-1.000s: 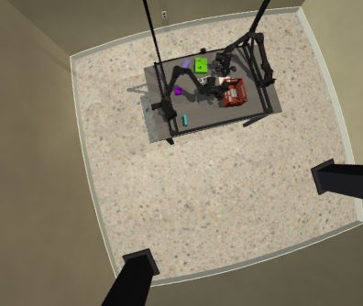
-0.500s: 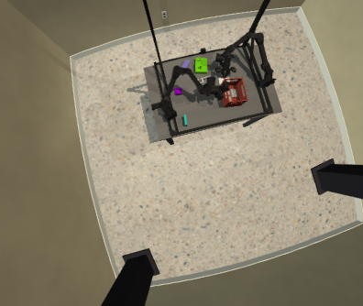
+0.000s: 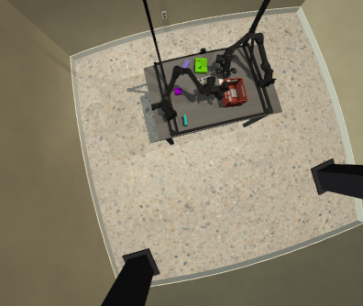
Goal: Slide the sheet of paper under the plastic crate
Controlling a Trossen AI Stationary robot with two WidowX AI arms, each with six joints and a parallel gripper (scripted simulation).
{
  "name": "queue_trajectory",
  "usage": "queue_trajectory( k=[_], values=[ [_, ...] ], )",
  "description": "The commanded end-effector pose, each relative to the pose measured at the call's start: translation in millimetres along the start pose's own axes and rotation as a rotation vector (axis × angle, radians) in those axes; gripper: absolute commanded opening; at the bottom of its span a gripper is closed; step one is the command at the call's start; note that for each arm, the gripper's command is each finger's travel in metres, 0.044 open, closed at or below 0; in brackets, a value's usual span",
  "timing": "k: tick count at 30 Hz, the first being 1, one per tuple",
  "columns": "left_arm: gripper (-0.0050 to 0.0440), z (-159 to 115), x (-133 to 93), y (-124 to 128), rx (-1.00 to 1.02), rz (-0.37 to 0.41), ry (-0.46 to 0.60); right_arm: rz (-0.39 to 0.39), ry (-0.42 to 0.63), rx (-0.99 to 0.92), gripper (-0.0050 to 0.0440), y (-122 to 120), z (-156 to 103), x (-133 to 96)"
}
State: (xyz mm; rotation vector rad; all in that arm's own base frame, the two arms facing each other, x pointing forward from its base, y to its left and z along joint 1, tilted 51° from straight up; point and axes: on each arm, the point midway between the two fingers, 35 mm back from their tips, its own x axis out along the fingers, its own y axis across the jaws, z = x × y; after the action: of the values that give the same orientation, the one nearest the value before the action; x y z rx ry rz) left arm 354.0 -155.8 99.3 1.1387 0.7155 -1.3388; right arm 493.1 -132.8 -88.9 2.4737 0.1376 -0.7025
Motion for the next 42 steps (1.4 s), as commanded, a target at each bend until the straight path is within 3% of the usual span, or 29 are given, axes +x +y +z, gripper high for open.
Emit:
queue_trajectory(
  k=[1,42],
  values=[
    [0.0060,-2.4,8.6,-5.1,0.001,-0.024,-0.007,0.109,0.011,0.000,0.0000,42.9,-4.9,-5.6],
    [0.0060,-28.4,23.9,-7.6,0.001,-0.024,-0.007,0.109,0.011,0.000,0.0000,42.9,-4.9,-5.6]
  ],
)
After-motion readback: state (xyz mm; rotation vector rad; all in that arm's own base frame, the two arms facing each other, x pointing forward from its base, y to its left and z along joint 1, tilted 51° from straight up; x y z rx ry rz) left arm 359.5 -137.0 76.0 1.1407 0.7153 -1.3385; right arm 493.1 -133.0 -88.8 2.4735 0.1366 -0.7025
